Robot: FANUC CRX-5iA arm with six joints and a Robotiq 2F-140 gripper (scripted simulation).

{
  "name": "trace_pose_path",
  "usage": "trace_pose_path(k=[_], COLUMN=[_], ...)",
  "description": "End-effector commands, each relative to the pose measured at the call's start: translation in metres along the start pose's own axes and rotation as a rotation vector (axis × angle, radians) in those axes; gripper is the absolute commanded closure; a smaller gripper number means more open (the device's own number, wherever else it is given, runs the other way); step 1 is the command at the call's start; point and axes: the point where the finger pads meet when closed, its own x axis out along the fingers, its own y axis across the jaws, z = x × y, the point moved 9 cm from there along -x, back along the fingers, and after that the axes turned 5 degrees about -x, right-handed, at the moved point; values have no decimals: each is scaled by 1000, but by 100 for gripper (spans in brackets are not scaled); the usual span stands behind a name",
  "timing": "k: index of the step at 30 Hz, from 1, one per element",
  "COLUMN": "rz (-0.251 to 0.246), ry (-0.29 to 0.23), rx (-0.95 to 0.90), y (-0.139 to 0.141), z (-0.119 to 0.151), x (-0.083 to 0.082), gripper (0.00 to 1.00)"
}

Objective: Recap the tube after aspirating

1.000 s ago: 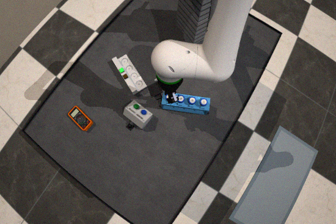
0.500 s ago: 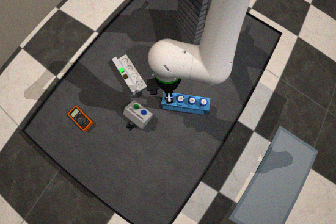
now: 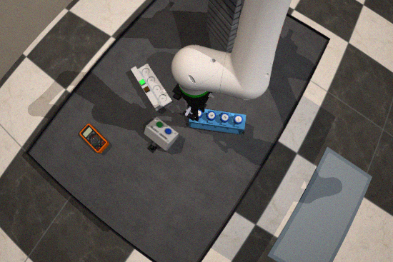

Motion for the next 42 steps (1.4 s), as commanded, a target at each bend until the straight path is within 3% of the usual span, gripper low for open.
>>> trace_pose_path(k=[1, 4, 5, 17, 21, 25, 28, 35, 42], rz=[-8, -8, -8, -8, -3, -1, 3, 10, 11], ry=[36, 37, 37, 36, 38, 38, 40, 41, 37], rx=[89, 89, 89, 89, -219, -298, -551, -937, -958], y=[0, 0, 0, 0, 0, 0, 0, 0, 0], z=[3, 3, 3, 3, 3, 3, 3, 4, 3], x=[-1, 0, 0, 0, 0, 0, 0, 0, 0], gripper=[70, 70, 59, 59, 59, 59, 59, 59, 59])
